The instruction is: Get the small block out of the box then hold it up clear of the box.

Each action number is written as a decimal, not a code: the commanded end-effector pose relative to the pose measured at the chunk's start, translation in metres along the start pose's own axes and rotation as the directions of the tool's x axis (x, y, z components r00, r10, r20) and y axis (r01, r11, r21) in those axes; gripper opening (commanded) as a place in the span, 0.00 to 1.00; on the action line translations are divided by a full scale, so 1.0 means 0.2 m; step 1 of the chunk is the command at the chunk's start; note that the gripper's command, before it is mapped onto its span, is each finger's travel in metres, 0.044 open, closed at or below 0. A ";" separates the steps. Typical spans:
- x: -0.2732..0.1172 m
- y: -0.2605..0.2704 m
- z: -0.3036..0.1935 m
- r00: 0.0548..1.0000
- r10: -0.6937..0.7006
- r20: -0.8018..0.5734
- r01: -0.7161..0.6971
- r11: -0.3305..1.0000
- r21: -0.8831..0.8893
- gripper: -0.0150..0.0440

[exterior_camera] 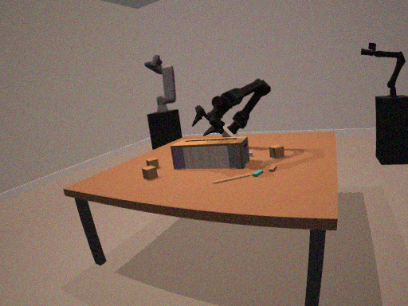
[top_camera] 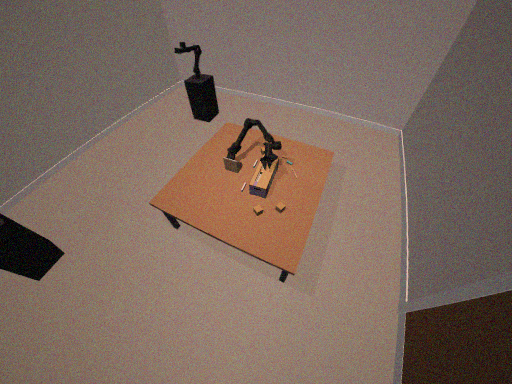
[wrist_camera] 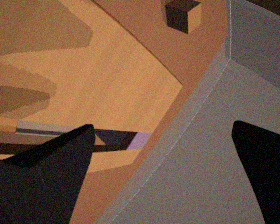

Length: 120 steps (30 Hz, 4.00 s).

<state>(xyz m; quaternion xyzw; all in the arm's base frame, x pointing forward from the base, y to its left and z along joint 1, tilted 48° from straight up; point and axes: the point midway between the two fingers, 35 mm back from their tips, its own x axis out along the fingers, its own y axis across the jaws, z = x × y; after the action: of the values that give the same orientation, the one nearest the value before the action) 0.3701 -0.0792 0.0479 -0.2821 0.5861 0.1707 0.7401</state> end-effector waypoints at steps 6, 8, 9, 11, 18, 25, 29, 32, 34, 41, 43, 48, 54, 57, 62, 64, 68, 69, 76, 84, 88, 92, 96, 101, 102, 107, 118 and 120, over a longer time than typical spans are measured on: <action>-0.24 0.43 -0.20 0.869 0.478 0.129 -0.247 0.645 -0.723 0.93; -0.28 0.47 -0.21 0.842 0.518 0.151 -0.225 0.591 -0.774 0.93; -0.30 0.49 -0.21 0.828 0.537 0.163 -0.210 0.565 -0.798 0.93; -0.31 0.50 -0.21 0.819 0.547 0.170 -0.200 0.551 -0.810 0.93; -0.31 0.50 -0.21 0.819 0.547 0.170 -0.200 0.551 -0.810 0.93; -0.31 0.50 -0.21 0.819 0.547 0.170 -0.200 0.551 -0.810 0.93; -0.30 0.50 -0.21 0.820 0.547 0.170 -0.200 0.551 -0.810 0.93; -0.29 0.51 -0.20 0.820 0.547 0.170 -0.200 0.551 -0.810 0.93; -0.28 0.52 -0.20 0.820 0.547 0.169 -0.200 0.551 -0.810 0.93; -0.25 0.56 -0.17 0.820 0.546 0.169 -0.200 0.551 -0.810 0.93; -0.24 0.57 -0.16 0.821 0.546 0.169 -0.200 0.551 -0.810 0.93; -0.22 0.60 -0.14 0.821 0.546 0.169 -0.199 0.551 -0.810 0.93; -0.19 0.63 -0.12 0.821 0.546 0.169 -0.199 0.551 -0.810 0.93; -0.17 0.65 -0.12 0.821 0.546 0.170 -0.199 0.551 -0.810 0.93; -0.15 0.68 -0.10 0.820 0.546 0.170 -0.199 0.551 -0.810 0.93; -0.14 0.69 -0.09 0.820 0.546 0.170 -0.199 0.551 -0.810 0.93; -0.13 0.72 -0.08 0.820 0.547 0.171 -0.199 0.551 -0.810 0.93; -0.12 0.72 -0.08 0.820 0.547 0.171 -0.199 0.551 -0.810 0.93; -0.09 0.77 -0.06 0.819 0.548 0.172 -0.199 0.551 -0.810 0.93; -0.08 0.74 -0.08 0.821 0.546 0.169 -0.196 0.547 -0.814 0.93; -0.04 0.73 -0.10 0.821 0.546 0.169 -0.197 0.547 -0.814 0.93; -0.01 0.71 -0.12 0.821 0.546 0.168 -0.197 0.547 -0.814 0.93; 0.02 0.70 -0.13 0.821 0.546 0.168 -0.197 0.547 -0.814 0.93; 0.06 0.68 -0.16 0.821 0.545 0.168 -0.197 0.547 -0.814 0.93; 0.06 0.67 -0.16 0.821 0.545 0.168 -0.197 0.547 -0.814 0.93; 0.10 0.65 -0.18 0.821 0.545 0.168 -0.196 0.547 -0.814 0.93; 0.18 0.61 -0.23 0.822 0.544 0.168 -0.196 0.547 -0.814 0.93; 0.20 0.60 -0.24 0.822 0.544 0.167 -0.196 0.547 -0.814 0.93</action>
<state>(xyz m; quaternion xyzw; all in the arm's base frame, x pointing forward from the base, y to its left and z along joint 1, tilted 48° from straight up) 0.2711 -0.0117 -0.0182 -0.3903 0.3376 0.6140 0.5973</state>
